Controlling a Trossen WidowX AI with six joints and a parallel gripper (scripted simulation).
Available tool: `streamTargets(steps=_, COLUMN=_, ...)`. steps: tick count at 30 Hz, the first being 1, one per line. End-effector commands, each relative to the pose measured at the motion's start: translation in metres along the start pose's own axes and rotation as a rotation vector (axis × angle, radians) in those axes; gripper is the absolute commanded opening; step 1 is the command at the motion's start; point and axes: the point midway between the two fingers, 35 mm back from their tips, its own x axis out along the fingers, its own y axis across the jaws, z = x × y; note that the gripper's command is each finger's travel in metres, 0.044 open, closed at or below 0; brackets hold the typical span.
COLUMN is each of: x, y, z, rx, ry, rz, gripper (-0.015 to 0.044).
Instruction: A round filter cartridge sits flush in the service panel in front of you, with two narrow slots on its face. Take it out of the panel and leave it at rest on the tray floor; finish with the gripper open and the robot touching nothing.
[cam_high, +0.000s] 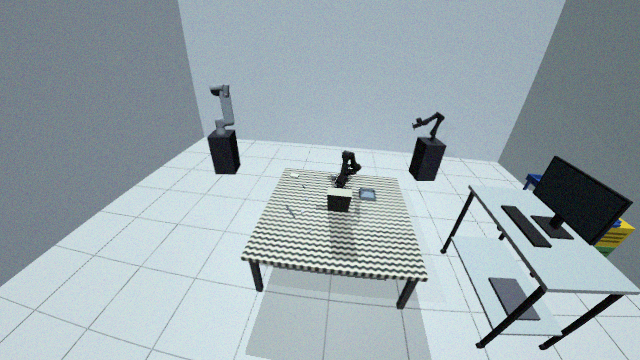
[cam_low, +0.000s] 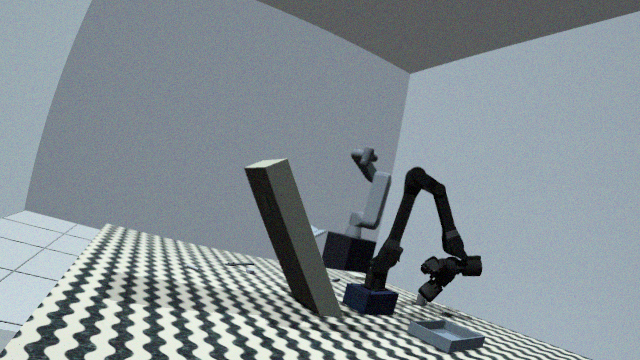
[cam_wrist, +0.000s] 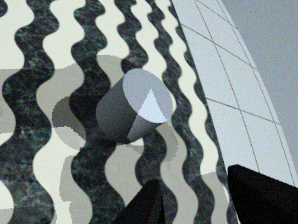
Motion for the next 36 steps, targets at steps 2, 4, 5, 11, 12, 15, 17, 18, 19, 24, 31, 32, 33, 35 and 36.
streamTargets(steps=2, x=-0.065, y=-0.007, z=-0.047, rx=0.274, ry=0.246, rz=-0.105, gripper=0.0115)
streamTargets(steps=4, x=-0.095, y=-0.004, z=-0.062, rx=0.398, ry=0.345, rz=-0.16, gripper=0.0115)
streamTargets(steps=5, x=-0.11, y=-0.002, z=-0.068, rx=0.46, ry=0.393, rz=-0.19, gripper=0.0115)
streamTargets(steps=11, x=-0.208, y=0.025, z=-0.091, rx=0.84, ry=0.671, rz=-0.408, gripper=0.0115)
streamTargets(steps=12, x=-0.225, y=0.031, z=-0.092, rx=0.903, ry=0.715, rz=-0.451, gripper=0.0115)
streamTargets(steps=15, x=-0.273, y=0.053, z=-0.088, rx=1.091, ry=0.844, rz=-0.591, gripper=0.0115)
streamTargets(steps=17, x=-0.304, y=0.07, z=-0.08, rx=1.215, ry=0.926, rz=-0.694, gripper=0.0115)
streamTargets(steps=18, x=-0.319, y=0.079, z=-0.075, rx=1.276, ry=0.966, rz=-0.749, gripper=0.0115)
streamTargets(steps=19, x=-0.334, y=0.087, z=-0.069, rx=1.335, ry=1.005, rz=-0.805, gripper=0.0115)
streamTargets(steps=24, x=-0.397, y=0.134, z=-0.025, rx=1.618, ry=1.192, rz=-1.124, gripper=0.0115)
streamTargets(steps=31, x=-0.455, y=0.194, z=0.07, rx=1.93, ry=1.421, rz=-1.678, gripper=0.0115)
streamTargets(steps=32, x=-0.459, y=0.201, z=0.086, rx=1.963, ry=1.45, rz=-1.768, gripper=0.0115)
streamTargets(steps=33, x=-0.463, y=0.208, z=0.103, rx=1.991, ry=1.479, rz=-1.862, gripper=0.0115)
streamTargets(steps=35, x=-0.468, y=0.22, z=0.136, rx=2.034, ry=1.533, rz=-2.059, gripper=0.0115)
streamTargets(steps=36, x=-0.469, y=0.225, z=0.153, rx=2.048, ry=1.559, rz=-2.162, gripper=0.0115)
